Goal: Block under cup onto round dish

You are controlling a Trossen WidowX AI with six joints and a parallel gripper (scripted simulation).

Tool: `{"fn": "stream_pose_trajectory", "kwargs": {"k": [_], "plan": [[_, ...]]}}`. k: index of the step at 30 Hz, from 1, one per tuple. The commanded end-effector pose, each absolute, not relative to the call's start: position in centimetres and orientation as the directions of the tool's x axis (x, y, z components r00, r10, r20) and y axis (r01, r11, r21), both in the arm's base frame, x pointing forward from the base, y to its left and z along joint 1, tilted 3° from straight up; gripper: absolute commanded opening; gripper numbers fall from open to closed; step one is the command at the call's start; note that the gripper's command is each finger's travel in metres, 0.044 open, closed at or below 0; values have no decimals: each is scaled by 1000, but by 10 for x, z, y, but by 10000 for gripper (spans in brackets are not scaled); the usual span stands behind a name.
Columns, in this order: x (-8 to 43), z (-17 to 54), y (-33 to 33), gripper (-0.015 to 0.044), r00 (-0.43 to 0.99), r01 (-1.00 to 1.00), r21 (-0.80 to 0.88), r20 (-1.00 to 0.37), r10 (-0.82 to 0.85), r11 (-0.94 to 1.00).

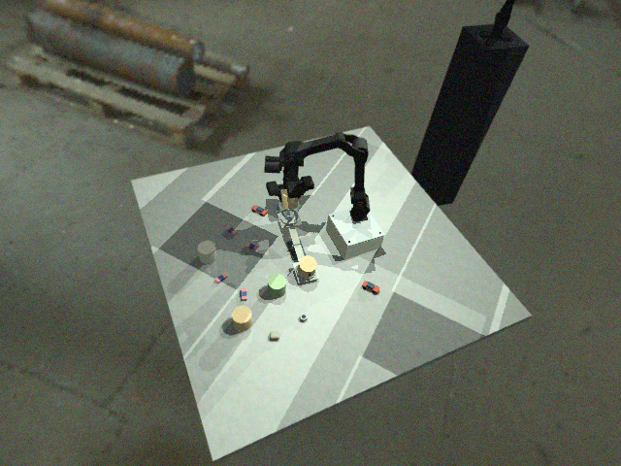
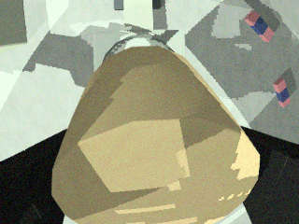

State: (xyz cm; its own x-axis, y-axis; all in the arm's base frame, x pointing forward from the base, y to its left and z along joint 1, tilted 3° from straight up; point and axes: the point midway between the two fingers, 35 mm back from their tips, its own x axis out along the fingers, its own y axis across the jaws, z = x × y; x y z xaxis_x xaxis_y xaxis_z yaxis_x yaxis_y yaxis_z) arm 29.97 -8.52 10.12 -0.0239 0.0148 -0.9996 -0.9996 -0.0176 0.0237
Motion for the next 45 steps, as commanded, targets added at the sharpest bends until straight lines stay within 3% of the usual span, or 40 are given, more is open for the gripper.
{"fn": "stream_pose_trajectory", "kwargs": {"k": [1,14,29,45], "plan": [[300,101,-85,0,-23,-1000,23,-1000,15,-17],[263,64,-172,0,-21,-1000,21,-1000,4,-20],[174,17,-257,0,-30,-999,30,-1000,-6,-22],[162,-25,-263,0,-31,-999,32,-999,-7,-23]]}}
